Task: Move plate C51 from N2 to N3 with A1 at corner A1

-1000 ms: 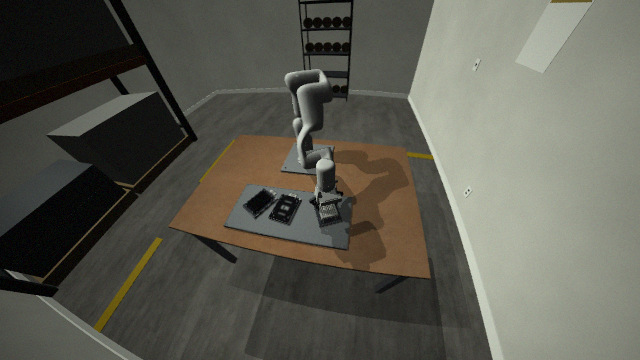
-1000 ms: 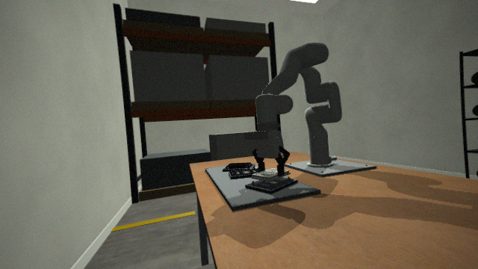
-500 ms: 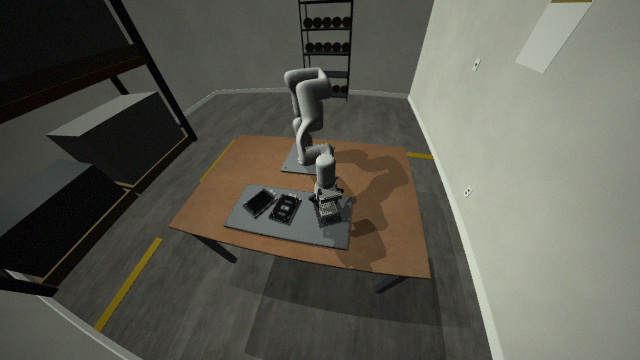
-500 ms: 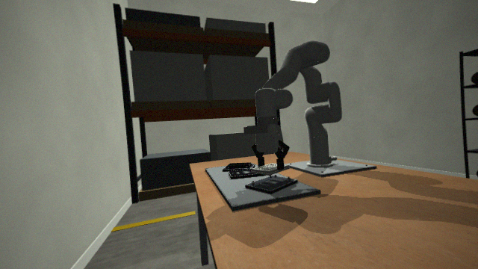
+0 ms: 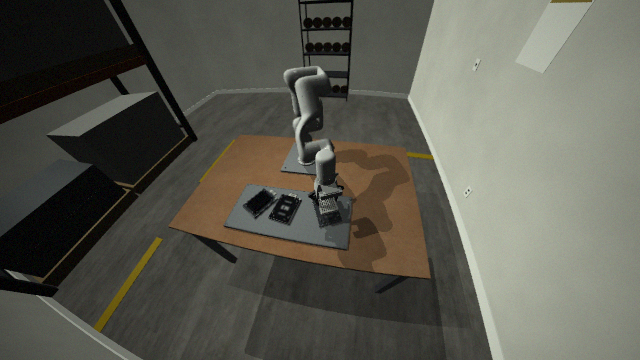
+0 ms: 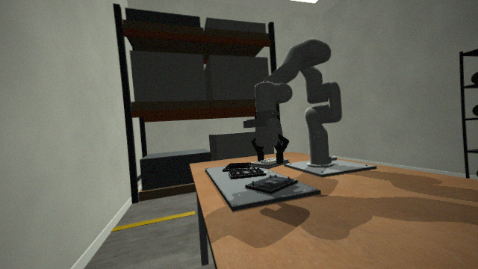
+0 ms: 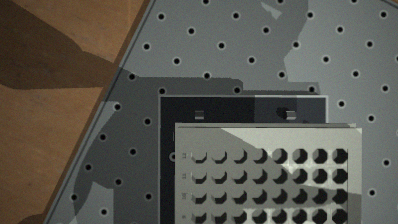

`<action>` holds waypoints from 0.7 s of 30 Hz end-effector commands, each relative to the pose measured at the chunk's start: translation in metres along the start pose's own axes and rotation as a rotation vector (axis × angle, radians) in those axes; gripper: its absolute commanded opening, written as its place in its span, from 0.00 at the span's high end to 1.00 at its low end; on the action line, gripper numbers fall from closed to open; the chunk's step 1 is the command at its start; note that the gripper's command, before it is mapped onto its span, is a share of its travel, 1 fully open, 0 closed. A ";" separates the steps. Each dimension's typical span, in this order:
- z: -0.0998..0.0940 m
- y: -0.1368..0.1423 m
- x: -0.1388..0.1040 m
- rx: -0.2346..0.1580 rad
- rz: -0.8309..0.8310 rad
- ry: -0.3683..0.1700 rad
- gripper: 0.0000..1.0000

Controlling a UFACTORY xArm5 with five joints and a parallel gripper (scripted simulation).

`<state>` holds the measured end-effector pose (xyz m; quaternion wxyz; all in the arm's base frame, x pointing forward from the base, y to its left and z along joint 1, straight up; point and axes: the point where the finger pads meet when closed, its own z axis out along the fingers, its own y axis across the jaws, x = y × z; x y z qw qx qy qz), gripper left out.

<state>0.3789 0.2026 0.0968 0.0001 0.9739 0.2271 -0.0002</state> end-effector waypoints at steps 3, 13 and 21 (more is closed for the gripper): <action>-0.011 0.000 0.001 0.000 0.000 0.004 1.00; -0.026 0.000 0.001 0.000 0.000 0.004 1.00; -0.037 0.000 0.001 0.000 0.000 0.004 1.00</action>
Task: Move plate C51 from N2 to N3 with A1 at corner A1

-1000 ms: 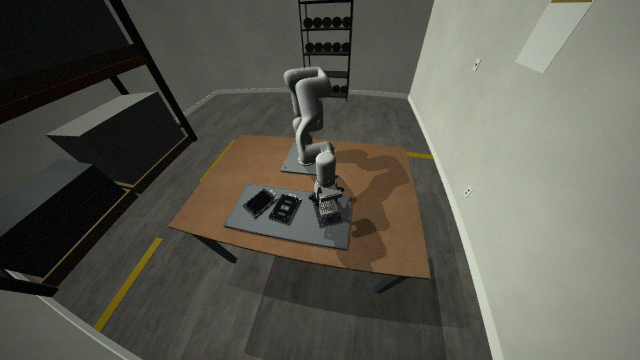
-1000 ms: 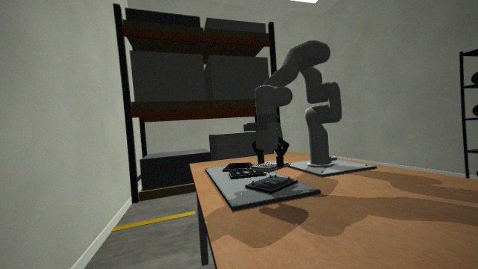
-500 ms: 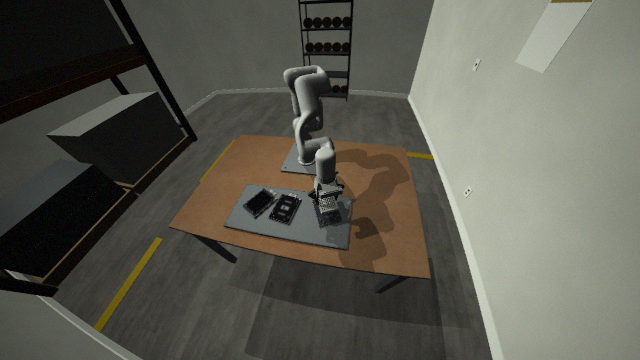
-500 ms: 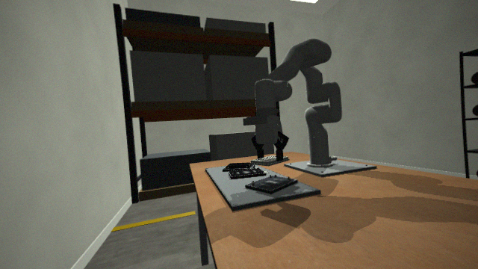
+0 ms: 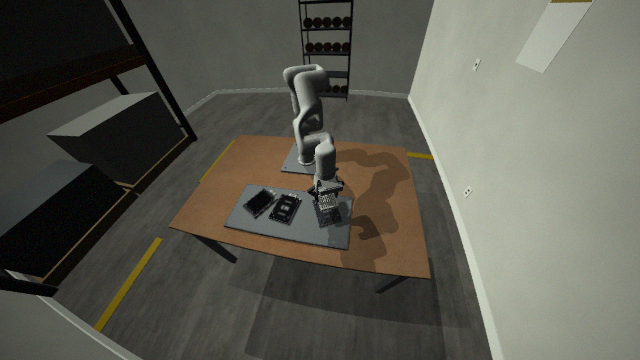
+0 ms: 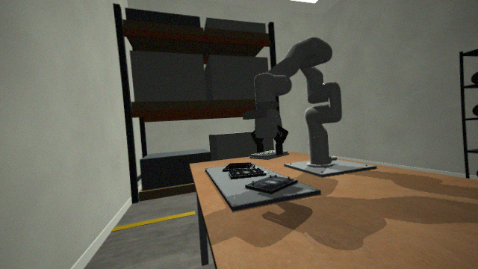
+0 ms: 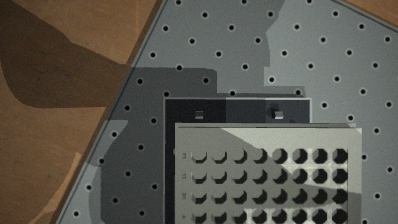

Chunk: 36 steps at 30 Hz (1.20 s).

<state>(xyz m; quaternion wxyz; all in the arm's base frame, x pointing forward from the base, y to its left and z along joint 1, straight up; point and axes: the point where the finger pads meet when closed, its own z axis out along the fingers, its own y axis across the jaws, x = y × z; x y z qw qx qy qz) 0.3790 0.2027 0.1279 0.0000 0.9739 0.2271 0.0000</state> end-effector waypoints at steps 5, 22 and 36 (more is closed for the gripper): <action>-0.006 0.000 0.001 0.000 0.000 0.003 1.00; -0.006 0.057 -0.019 0.000 0.400 0.003 1.00; -0.006 0.114 -0.038 0.000 0.591 0.003 1.00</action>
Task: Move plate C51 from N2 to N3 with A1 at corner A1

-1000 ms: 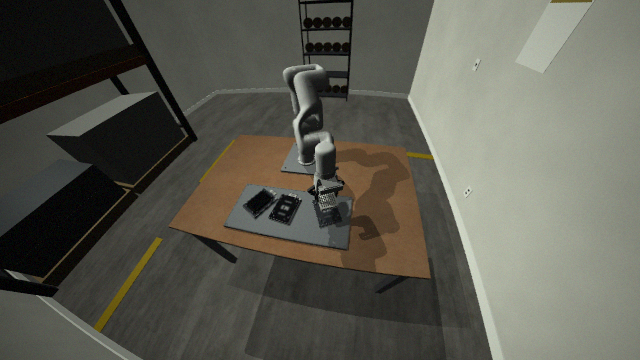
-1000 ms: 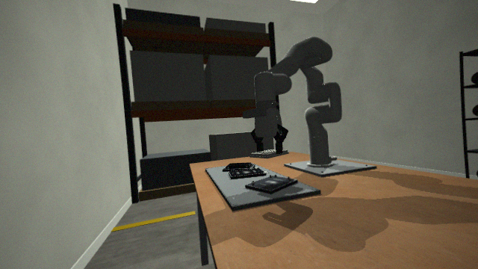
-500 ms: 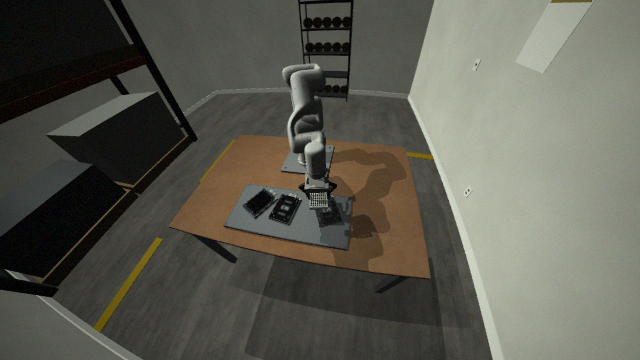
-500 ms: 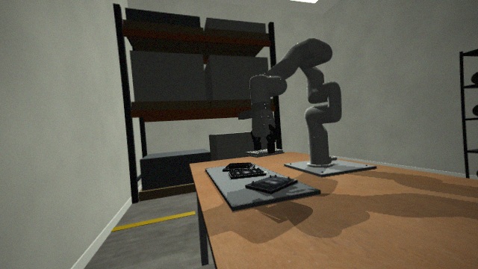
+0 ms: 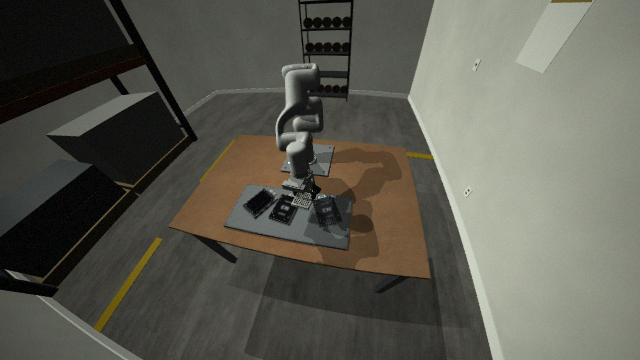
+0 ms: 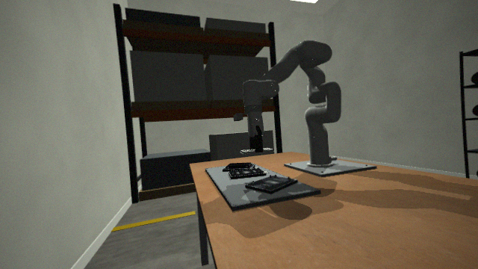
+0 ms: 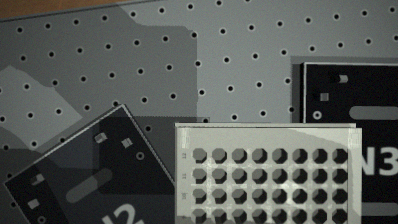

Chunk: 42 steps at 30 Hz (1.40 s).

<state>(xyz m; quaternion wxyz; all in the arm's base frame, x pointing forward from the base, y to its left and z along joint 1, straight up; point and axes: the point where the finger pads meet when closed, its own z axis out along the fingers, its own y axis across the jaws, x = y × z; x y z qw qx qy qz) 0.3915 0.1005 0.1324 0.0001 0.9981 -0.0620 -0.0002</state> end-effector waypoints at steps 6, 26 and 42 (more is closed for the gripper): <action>-0.001 0.045 0.013 0.001 0.009 0.003 1.00; -0.001 0.115 0.030 0.000 0.009 0.004 1.00; -0.001 0.115 0.030 0.000 0.009 0.004 1.00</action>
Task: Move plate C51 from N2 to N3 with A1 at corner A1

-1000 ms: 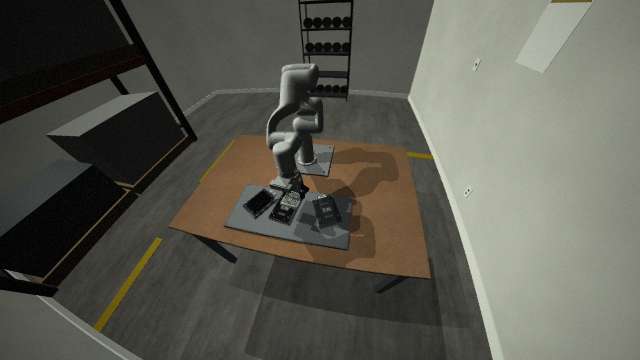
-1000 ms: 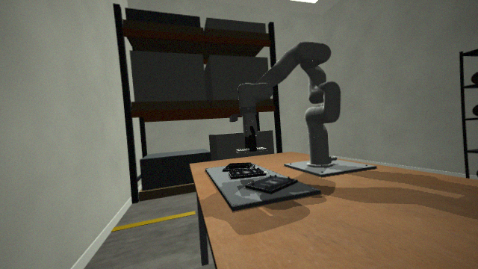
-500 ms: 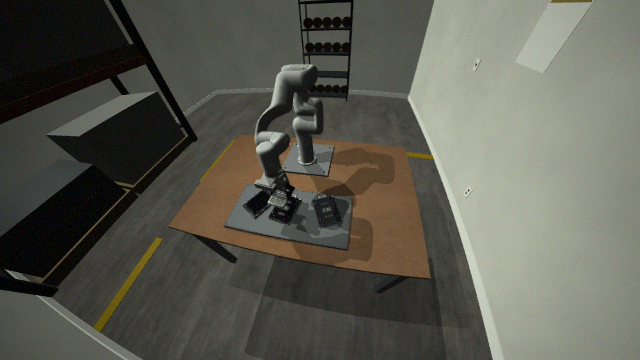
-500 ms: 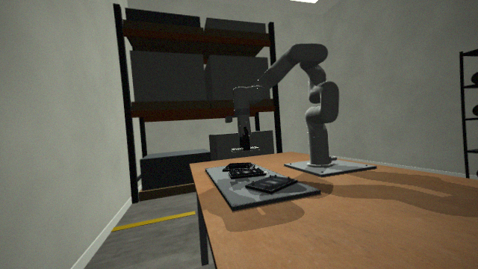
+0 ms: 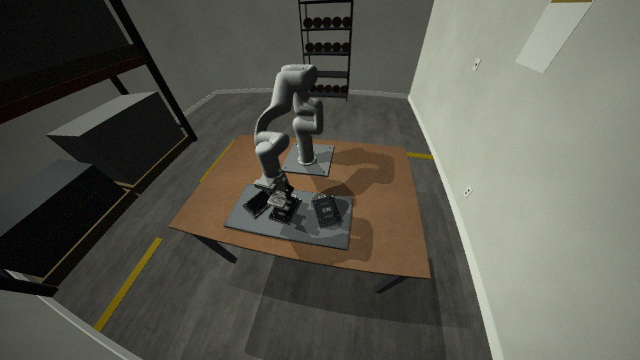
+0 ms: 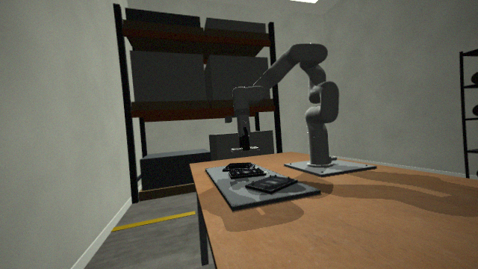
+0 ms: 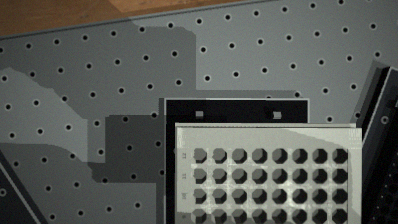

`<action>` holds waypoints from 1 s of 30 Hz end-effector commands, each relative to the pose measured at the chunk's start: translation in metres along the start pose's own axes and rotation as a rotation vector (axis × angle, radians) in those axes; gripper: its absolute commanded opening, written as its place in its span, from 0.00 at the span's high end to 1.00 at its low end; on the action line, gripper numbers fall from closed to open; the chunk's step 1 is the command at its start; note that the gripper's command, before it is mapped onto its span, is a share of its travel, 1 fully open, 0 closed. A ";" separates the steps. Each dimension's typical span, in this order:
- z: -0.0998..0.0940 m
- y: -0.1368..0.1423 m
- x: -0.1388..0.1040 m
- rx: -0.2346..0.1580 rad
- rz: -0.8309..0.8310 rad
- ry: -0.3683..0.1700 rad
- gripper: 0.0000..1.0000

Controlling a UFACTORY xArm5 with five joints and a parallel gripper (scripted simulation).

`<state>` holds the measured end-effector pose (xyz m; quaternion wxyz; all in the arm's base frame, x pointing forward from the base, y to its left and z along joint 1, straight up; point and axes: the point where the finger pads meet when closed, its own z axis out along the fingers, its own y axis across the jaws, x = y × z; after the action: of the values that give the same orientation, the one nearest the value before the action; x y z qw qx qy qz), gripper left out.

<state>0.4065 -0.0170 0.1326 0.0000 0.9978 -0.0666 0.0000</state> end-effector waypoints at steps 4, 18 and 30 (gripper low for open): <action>-0.001 0.000 0.001 0.000 0.000 0.003 1.00; 0.019 0.000 0.001 0.000 0.000 0.003 1.00; 0.039 0.000 0.001 0.000 0.000 0.003 1.00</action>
<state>0.4063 -0.0171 0.0980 0.0000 0.9978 -0.0666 -0.0001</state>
